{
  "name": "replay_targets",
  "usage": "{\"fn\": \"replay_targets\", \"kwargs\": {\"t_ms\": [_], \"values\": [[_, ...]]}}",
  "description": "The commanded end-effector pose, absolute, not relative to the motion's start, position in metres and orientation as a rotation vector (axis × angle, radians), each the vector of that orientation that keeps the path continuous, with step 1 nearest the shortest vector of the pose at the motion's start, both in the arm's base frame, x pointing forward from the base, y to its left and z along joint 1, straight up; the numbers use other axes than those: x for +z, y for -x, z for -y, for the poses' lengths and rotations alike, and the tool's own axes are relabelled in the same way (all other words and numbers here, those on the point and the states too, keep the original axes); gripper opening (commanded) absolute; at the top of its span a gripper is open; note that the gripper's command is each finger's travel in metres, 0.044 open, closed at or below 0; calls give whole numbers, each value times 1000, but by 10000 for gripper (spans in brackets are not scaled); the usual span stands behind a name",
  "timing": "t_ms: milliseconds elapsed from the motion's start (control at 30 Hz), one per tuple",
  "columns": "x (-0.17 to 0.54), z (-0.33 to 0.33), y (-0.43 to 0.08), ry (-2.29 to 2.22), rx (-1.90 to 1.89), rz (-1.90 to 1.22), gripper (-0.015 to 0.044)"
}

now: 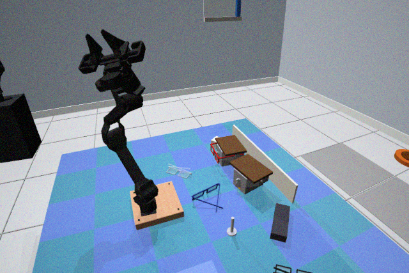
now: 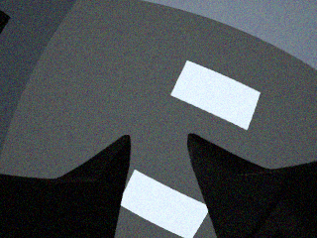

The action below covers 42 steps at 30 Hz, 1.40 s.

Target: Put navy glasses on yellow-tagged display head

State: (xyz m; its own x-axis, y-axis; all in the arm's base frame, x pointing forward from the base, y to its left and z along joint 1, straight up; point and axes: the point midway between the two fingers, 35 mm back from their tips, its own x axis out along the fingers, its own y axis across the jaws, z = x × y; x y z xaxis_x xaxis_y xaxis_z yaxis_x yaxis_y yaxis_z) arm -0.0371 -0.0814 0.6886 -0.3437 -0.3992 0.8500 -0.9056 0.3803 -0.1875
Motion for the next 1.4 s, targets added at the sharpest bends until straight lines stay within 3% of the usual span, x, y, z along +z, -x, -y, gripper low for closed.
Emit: {"fn": "replay_targets", "kwargs": {"t_ms": [0,400,833,1100,1367], "values": [[675,127,-10,-1214,545,1852,200],[582,204,-174,-1286,-261,1266,200],[414,180,-318,-1003,-622,320,200],[295,124,-355,-693,-582,-285,200],[184,53,-338,-315,-353,-859,200]]}}
